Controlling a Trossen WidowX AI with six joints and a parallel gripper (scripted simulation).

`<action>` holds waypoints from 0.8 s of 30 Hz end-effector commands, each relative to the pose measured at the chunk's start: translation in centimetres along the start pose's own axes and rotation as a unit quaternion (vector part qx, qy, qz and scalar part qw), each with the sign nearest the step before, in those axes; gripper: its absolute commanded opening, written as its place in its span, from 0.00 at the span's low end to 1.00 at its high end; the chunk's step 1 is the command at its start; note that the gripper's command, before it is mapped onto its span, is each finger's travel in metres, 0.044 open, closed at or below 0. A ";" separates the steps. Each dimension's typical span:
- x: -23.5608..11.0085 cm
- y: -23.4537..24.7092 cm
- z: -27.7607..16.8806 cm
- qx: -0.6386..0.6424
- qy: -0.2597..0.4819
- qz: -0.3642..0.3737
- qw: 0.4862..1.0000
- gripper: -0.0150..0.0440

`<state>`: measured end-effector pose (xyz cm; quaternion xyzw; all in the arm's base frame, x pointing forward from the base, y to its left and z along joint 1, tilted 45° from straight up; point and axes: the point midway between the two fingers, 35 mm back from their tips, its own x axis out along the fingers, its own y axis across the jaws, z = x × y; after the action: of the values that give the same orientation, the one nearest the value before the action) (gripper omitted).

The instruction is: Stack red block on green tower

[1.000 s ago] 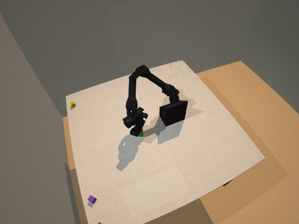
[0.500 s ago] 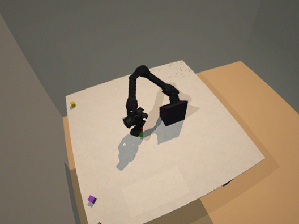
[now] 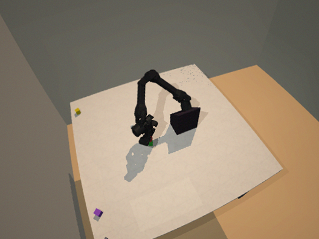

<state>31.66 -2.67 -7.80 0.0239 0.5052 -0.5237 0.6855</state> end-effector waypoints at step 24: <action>0.0 0.0 0.0 0.000 0.000 0.000 1.000 1.00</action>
<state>31.65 -2.66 -7.79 0.0234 0.5054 -0.5236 0.6854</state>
